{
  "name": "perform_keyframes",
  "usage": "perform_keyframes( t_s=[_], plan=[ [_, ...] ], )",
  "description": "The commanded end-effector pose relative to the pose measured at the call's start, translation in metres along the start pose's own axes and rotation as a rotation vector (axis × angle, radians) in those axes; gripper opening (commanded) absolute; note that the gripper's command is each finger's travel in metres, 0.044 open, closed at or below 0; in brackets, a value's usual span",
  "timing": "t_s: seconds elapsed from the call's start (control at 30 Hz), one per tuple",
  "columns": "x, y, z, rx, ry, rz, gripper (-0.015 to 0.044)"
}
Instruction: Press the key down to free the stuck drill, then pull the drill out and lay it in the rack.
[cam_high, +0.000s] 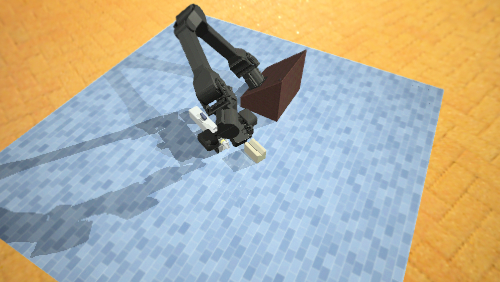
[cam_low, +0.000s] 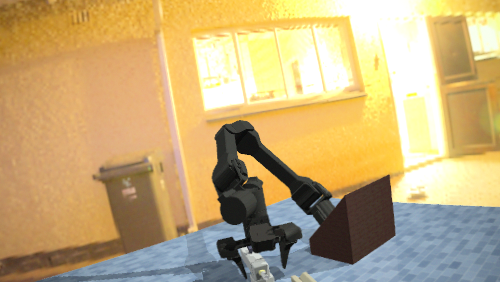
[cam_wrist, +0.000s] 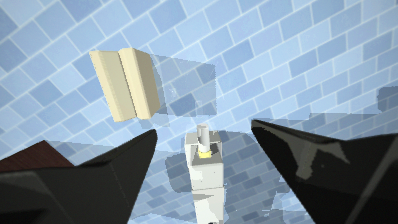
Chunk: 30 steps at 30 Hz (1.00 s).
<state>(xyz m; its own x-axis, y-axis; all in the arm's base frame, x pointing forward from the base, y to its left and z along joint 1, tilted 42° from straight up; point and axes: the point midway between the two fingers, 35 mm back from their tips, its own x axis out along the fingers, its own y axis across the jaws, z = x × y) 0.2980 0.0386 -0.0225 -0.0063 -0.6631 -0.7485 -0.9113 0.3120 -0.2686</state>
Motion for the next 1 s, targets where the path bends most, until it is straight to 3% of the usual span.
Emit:
perform_keyframes(
  t_s=[0.0, 0.97],
  plan=[
    [0.006, 0.000, -0.001, -0.004, 0.001, 0.002, 0.0440],
    [0.048, 0.001, -0.014, -0.004, 0.004, 0.001, 0.0440]
  ],
)
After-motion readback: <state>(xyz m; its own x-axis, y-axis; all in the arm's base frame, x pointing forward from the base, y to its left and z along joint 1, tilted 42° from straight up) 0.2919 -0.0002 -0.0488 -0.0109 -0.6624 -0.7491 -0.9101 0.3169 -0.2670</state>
